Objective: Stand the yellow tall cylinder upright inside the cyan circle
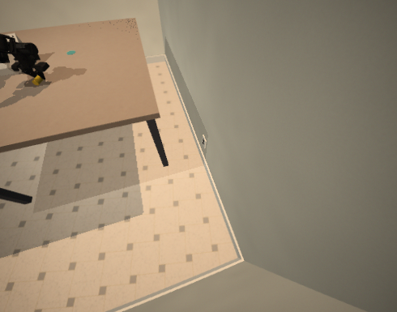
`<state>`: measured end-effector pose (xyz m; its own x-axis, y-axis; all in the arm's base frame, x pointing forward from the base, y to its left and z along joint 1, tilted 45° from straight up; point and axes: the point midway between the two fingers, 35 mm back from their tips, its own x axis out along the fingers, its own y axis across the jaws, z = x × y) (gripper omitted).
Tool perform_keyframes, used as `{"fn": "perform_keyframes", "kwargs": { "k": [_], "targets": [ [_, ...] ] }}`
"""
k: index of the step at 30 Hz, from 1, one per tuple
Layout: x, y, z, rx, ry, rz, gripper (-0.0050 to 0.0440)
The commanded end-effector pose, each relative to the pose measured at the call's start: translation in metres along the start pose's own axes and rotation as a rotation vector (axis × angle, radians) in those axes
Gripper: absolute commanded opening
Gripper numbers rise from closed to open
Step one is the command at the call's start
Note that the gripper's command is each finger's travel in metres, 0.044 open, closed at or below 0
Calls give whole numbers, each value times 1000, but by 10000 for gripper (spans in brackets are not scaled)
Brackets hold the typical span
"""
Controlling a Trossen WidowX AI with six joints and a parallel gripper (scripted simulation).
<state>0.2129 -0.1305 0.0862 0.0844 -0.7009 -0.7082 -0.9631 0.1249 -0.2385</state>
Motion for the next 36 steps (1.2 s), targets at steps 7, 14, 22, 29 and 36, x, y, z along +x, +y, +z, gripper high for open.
{"fn": "perform_keyframes", "kwargs": {
  "k": [7,14,22,29,36],
  "targets": [
    [0,0,0,-6,-2,0,105],
    [-13,-3,4,-6,-11,3,105],
    [-36,-5,7,-6,-20,6,105],
    [-55,-6,8,-6,-23,8,105],
    [-78,-5,7,-6,-21,9,105]
  ]
}}
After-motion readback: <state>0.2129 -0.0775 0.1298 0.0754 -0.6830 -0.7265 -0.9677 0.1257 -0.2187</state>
